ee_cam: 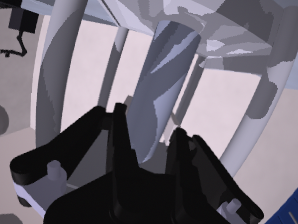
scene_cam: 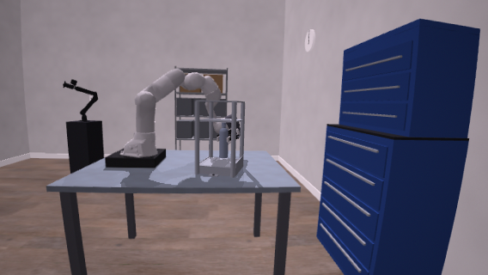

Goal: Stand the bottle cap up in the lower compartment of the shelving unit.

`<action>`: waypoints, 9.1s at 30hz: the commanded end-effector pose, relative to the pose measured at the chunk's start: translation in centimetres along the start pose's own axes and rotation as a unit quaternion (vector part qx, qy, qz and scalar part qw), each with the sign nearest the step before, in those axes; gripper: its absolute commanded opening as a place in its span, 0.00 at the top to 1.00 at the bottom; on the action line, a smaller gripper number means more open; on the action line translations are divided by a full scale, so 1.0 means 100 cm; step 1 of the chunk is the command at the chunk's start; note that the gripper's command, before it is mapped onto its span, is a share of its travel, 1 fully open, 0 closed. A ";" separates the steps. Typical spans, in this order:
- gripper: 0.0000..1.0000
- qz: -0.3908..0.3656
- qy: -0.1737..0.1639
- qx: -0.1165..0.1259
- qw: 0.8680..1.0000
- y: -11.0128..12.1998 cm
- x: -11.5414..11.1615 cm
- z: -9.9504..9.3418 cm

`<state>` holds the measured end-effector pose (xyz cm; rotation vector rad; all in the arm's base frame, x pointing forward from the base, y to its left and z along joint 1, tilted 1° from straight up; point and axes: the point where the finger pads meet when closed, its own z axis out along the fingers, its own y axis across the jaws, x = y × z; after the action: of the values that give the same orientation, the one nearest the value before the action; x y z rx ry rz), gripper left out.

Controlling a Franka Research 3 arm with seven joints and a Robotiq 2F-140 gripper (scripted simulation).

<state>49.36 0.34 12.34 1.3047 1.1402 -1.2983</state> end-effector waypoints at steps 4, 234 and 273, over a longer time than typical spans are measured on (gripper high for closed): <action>1.00 0.005 -0.002 0.000 1.000 0.001 -0.003 0.001; 0.56 0.005 -0.002 0.000 1.000 0.002 0.013 -0.059; 0.56 0.005 -0.002 0.000 1.000 0.002 0.013 -0.116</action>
<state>51.29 11.32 10.70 1.3189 1.1213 -1.2579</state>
